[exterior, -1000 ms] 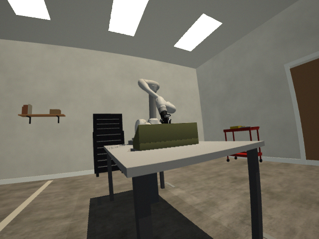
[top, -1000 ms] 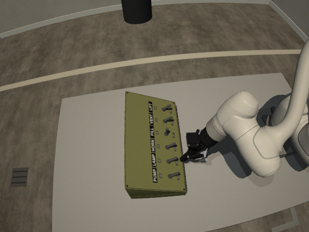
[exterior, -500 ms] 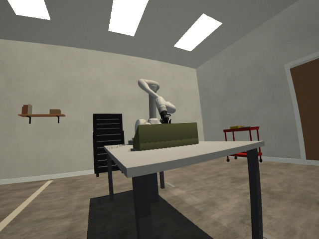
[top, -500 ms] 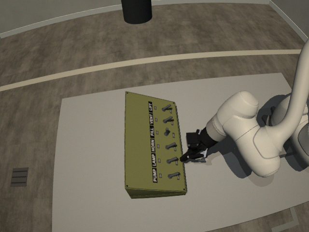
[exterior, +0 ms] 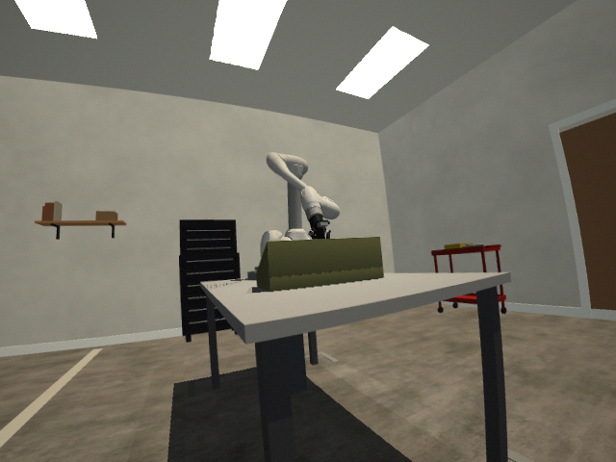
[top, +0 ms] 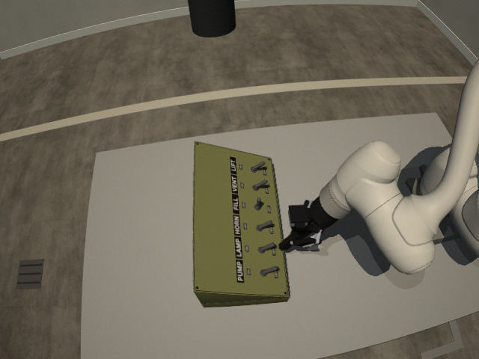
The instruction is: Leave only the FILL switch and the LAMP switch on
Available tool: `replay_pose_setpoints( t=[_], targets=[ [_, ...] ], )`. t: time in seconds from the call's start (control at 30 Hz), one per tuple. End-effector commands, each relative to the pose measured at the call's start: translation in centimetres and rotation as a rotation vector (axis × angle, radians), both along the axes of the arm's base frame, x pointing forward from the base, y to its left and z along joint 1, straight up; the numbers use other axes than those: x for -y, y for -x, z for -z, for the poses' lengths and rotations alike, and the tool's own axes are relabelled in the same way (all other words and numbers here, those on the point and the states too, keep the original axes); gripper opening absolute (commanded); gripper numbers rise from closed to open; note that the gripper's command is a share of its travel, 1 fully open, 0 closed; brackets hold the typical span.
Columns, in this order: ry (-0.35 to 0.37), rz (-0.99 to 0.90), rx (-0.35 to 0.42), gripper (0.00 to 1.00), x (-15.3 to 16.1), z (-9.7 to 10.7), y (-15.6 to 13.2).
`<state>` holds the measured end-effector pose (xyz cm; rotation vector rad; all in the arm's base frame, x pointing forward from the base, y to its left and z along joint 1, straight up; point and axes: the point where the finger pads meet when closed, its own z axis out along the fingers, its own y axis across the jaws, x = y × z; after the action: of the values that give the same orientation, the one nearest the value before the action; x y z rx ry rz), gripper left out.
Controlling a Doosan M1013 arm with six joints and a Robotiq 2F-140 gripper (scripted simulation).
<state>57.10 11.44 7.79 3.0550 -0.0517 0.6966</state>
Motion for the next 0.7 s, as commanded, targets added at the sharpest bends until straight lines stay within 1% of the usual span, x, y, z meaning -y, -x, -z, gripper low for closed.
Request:
replay_pose_setpoints(
  t=[0.0, 0.67],
  targets=[
    [0.0, 0.0, 0.001, 0.1, 0.2, 0.26, 0.04],
    [-0.002, 0.0, 0.004, 0.1, 0.14, -0.07, -0.46]
  ],
)
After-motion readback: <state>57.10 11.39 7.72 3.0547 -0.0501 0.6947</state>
